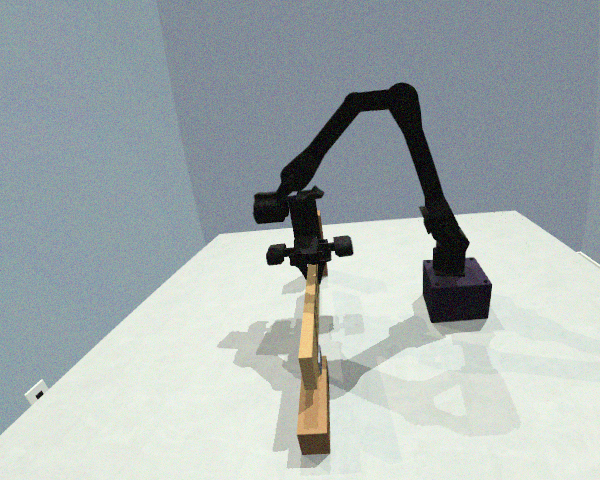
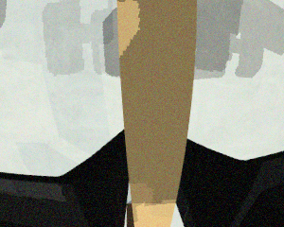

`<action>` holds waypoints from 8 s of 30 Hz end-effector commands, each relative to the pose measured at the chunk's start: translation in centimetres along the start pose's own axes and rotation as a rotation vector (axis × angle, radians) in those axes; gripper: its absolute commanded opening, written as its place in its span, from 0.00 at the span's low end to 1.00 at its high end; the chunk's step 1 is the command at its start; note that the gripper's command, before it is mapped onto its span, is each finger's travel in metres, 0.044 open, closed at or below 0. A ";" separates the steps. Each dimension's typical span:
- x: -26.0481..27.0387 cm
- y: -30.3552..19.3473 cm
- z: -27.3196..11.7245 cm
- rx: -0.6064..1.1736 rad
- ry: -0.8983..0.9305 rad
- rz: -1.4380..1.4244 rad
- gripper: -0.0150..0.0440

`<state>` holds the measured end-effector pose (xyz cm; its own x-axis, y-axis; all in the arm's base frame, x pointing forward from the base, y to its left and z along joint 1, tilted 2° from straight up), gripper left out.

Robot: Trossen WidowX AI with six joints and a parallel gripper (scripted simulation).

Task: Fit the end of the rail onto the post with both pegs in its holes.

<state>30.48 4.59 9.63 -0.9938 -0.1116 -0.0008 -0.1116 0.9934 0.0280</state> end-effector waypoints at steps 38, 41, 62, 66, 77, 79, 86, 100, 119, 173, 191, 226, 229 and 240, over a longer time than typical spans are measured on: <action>-0.1 -0.8 0.2 -0.007 -0.003 0.000 0.25; -0.1 -0.9 0.3 -0.007 -0.003 0.000 0.25; -0.2 -1.5 0.3 -0.006 -0.004 0.000 0.25; -0.3 -1.6 0.3 -0.006 -0.004 0.000 0.25; -0.4 -1.9 0.2 -0.006 -0.004 0.000 0.25; -0.4 -2.0 0.2 -0.006 -0.004 0.000 0.25; -0.5 -2.2 0.3 -0.006 -0.004 0.000 0.25; -0.6 -2.6 0.4 -0.005 -0.004 0.000 0.25; -0.7 -3.2 0.5 -0.005 -0.004 0.000 0.25; -0.9 -4.8 0.4 -0.004 -0.004 0.000 0.25; -1.1 -5.4 0.4 -0.003 -0.004 0.000 0.25; -1.0 -5.8 0.5 -0.003 0.002 0.000 0.79; -1.0 -5.8 0.5 -0.003 0.002 0.000 0.92; -0.6 -3.5 -1.8 -0.005 -0.003 0.000 1.00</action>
<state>31.84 -0.60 9.38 -0.9946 -0.1026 0.0143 -0.1020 0.9942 0.0344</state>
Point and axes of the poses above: the point midway between the two fingers, 35 mm back from their tips, its own z axis out along the fingers, its own x axis across the jaws, y = z × x, the point moved 8 cm from there along -z, back along the fingers, and after that the axes turned 11 degrees about z, right-handed, at the moved point
